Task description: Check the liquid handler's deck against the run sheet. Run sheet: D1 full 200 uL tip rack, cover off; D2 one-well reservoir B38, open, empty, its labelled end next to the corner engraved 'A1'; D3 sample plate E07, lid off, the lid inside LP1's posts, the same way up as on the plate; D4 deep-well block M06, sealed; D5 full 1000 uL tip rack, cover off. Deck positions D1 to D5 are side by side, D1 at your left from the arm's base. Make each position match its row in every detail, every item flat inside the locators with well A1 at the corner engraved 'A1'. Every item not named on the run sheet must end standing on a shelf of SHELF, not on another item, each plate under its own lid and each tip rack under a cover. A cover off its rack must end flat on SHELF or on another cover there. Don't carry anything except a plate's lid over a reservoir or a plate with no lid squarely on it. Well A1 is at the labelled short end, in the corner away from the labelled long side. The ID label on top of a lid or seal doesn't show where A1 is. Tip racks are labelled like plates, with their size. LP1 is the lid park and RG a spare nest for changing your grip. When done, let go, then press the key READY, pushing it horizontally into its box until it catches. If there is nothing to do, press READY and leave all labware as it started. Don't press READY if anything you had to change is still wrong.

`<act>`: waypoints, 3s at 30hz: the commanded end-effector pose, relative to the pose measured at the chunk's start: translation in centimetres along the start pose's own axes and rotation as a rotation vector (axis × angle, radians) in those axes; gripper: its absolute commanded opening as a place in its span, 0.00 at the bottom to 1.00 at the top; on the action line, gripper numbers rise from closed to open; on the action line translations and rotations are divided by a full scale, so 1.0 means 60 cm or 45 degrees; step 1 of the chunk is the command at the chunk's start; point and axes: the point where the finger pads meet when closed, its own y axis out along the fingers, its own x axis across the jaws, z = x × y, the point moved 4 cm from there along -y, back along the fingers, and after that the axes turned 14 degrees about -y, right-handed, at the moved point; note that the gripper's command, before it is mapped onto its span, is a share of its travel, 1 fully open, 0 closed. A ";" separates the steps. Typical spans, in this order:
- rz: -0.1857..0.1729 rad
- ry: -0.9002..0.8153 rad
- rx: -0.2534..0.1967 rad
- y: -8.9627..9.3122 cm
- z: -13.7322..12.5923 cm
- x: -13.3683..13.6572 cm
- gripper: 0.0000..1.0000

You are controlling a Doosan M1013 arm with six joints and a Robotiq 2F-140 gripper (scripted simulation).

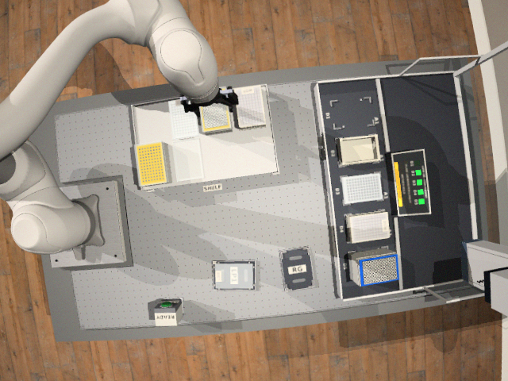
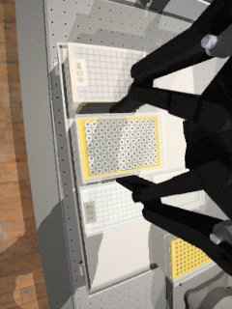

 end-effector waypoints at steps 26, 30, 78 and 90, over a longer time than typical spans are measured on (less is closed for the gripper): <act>-0.002 0.000 0.001 -0.001 0.000 0.001 0.10; -0.002 0.000 0.001 -0.001 0.000 0.001 0.10; -0.002 0.000 0.001 -0.098 0.000 0.000 0.10; -0.002 0.000 0.001 -0.129 0.000 0.000 0.10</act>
